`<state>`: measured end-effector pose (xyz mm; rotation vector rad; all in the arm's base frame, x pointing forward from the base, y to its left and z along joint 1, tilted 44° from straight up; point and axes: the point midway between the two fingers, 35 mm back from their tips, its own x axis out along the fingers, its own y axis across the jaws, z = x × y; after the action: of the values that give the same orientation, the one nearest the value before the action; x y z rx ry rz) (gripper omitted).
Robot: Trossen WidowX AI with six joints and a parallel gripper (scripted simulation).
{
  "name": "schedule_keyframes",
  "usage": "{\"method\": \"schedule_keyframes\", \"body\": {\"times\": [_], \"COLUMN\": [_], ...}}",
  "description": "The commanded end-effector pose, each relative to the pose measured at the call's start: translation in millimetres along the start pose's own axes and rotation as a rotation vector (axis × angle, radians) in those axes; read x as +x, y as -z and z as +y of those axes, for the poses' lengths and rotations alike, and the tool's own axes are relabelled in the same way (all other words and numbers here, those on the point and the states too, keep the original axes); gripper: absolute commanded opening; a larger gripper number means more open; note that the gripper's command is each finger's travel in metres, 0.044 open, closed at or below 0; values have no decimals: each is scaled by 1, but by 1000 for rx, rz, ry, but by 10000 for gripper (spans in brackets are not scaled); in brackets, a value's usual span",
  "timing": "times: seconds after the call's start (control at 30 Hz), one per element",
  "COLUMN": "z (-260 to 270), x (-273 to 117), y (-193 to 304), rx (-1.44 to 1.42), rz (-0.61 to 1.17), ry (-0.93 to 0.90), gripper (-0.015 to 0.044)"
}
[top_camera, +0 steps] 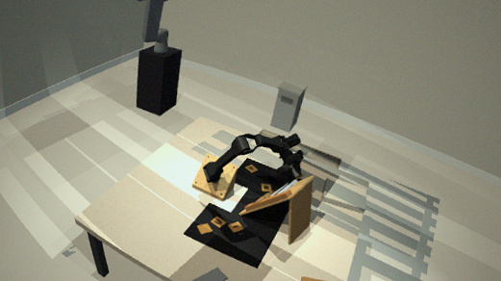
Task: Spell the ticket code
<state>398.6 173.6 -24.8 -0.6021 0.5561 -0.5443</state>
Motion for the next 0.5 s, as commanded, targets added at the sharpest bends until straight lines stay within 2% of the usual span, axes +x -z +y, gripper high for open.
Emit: {"method": "schedule_keyframes", "body": {"times": [0.0, 0.47], "z": [-3, -9], "x": [0, 0], "y": [2, 2], "rx": [-6, -6], "rz": [3, 3], "ry": [-1, -1], "gripper": [0, 0]}}
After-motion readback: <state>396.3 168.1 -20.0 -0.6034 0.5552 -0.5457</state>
